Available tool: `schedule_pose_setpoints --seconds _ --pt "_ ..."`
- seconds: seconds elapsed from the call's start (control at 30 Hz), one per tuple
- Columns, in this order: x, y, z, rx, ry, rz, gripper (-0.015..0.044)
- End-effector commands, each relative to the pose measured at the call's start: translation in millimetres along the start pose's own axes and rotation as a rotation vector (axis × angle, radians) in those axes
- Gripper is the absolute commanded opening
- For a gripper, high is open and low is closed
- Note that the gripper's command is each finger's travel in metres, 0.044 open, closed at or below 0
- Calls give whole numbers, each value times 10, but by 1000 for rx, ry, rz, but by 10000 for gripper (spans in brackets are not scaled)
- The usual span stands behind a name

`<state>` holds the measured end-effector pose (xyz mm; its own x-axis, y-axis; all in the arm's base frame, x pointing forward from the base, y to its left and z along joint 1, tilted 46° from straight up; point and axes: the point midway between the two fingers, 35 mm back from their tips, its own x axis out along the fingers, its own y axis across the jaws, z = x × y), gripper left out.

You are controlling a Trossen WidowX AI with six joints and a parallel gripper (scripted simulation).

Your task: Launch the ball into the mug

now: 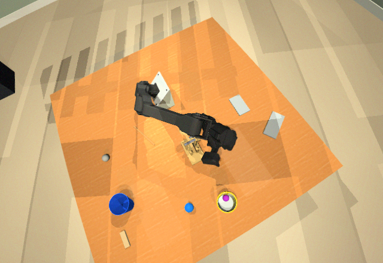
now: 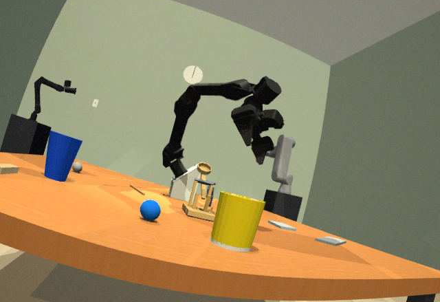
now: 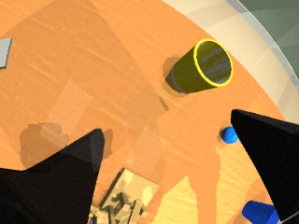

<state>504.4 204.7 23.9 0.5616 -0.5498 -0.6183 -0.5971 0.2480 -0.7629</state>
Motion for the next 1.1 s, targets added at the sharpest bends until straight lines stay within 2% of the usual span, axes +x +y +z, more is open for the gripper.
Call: schedule_pose_setpoints --seconds 0.0,0.43,1.07 --pt "-21 -391 88 149 -70 -23 440" --pt "-99 -1311 177 448 -232 -104 440" --pt "-114 -1298 222 452 -243 -110 440"
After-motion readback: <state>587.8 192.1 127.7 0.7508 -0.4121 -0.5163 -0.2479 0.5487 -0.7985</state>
